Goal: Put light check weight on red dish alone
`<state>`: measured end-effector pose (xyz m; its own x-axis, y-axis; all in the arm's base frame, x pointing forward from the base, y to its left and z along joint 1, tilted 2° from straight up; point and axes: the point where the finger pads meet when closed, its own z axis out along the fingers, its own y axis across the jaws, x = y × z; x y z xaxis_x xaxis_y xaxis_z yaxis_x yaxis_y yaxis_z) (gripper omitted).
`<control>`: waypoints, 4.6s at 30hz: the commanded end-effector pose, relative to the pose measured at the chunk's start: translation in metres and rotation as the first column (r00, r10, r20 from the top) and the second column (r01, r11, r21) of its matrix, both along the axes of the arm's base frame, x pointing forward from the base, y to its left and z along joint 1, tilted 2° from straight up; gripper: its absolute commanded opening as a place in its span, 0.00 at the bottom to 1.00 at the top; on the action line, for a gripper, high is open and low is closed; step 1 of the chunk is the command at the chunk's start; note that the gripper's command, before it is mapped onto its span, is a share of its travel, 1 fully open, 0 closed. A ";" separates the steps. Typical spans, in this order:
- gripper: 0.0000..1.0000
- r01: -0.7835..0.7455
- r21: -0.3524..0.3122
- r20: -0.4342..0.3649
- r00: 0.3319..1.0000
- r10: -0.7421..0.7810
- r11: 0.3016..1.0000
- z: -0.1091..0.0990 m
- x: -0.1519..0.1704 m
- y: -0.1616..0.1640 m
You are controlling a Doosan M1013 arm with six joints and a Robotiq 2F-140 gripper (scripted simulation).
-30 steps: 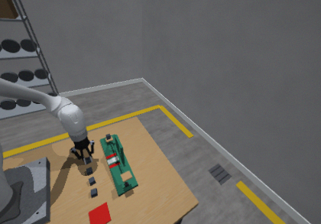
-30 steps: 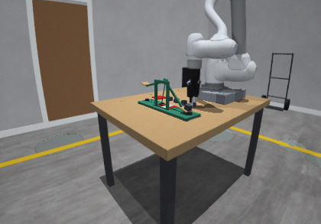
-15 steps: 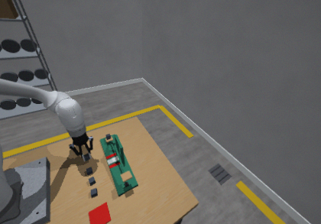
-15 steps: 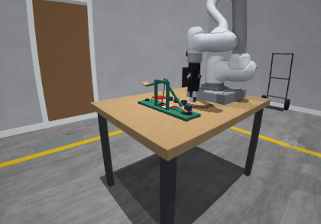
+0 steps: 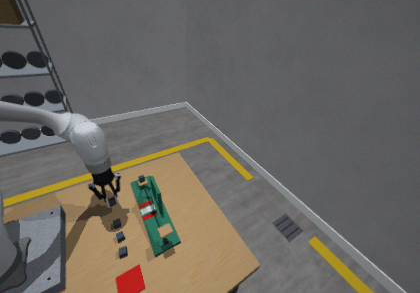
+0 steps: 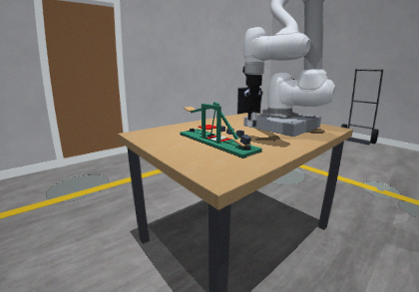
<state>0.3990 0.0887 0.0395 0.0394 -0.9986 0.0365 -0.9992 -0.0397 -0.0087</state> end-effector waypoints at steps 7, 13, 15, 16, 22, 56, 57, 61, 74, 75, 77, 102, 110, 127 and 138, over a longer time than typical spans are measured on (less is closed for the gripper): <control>0.24 0.016 0.000 0.001 1.000 -0.016 1.000 0.001 0.000 -0.001; 0.24 0.066 0.001 0.002 0.998 -0.066 0.998 0.004 0.000 -0.007; 0.24 0.066 0.001 0.002 0.998 -0.066 0.998 0.009 -0.001 -0.017; 0.24 0.066 0.001 0.002 0.998 -0.066 0.998 0.012 -0.001 -0.023; 0.24 0.066 0.001 0.002 0.998 -0.066 0.998 0.039 -0.003 -0.072; 0.24 0.066 0.001 0.002 0.998 -0.066 0.998 0.156 -0.012 -0.290; 0.24 0.066 0.001 0.002 0.998 -0.066 0.998 0.156 -0.010 -0.290; 0.24 0.066 0.001 0.002 0.998 -0.066 0.998 0.161 0.054 -0.297; 0.24 0.066 0.001 0.003 0.998 -0.066 0.998 0.156 0.157 -0.294; 0.24 0.066 0.001 0.003 0.998 -0.066 0.998 0.156 0.157 -0.294; 0.24 0.066 0.001 0.003 0.998 -0.066 0.998 0.156 0.157 -0.294; 0.24 0.066 0.001 0.002 0.998 -0.066 0.998 0.120 0.158 -0.296; 0.24 0.066 0.001 0.002 0.998 -0.066 0.998 0.098 0.159 -0.297; 0.24 0.066 0.001 0.002 0.998 -0.066 0.998 0.092 0.159 -0.297; 0.24 0.066 0.001 0.002 0.998 -0.066 0.998 0.092 0.159 -0.297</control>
<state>0.5578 -0.2081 0.1310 -0.0267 -0.9990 0.0358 -0.9996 0.0263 -0.0109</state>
